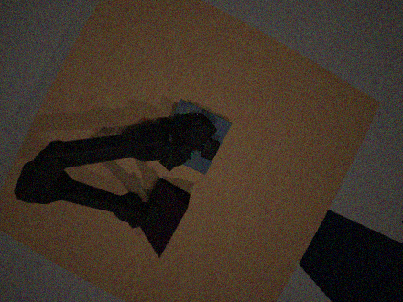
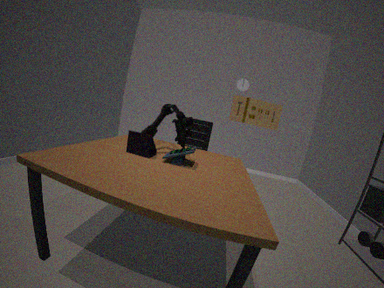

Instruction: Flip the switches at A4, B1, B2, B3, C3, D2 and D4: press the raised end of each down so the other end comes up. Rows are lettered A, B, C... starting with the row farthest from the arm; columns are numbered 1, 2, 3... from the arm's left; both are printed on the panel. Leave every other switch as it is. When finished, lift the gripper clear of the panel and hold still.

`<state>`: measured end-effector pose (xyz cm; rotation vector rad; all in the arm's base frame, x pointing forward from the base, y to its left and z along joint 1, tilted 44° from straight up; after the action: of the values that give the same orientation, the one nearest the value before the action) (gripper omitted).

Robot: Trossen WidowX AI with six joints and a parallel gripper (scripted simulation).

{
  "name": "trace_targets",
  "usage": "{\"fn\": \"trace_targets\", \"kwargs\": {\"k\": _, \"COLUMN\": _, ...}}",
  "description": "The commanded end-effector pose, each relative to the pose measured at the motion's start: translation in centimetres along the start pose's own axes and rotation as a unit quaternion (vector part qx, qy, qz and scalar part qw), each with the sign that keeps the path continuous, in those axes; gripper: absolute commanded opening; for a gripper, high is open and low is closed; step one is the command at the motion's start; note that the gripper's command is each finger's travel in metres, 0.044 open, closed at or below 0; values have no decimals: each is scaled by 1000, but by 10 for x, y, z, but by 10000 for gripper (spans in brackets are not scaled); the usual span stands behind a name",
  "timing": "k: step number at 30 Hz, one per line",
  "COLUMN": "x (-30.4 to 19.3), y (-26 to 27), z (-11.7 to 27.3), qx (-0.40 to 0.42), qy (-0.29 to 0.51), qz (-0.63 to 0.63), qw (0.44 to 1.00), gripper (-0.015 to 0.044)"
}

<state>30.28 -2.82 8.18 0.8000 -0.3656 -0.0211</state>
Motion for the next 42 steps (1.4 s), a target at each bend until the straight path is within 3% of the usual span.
{"fn": "trace_targets", "kwargs": {"k": 1, "x": 0, "y": -1, "z": -1, "qx": -2, "qy": 1, "qz": -3, "qw": 1000, "gripper": 0}}
{"fn": "trace_targets", "kwargs": {"k": 42, "x": 0, "y": -1, "z": -5, "qx": -2, "qy": 1, "qz": -3, "qw": 1000, "gripper": 0}}
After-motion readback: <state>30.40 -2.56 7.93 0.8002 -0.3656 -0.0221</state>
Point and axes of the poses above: the point midway between the two fingers, 35 mm back from their tips, its own z axis back along the fingers, its own y axis across the jaws, x = y × z, the point moved 4 cm from there along z, back along the fingers, and after that the axes turned 2 degrees about -z, right-handed, at the moved point
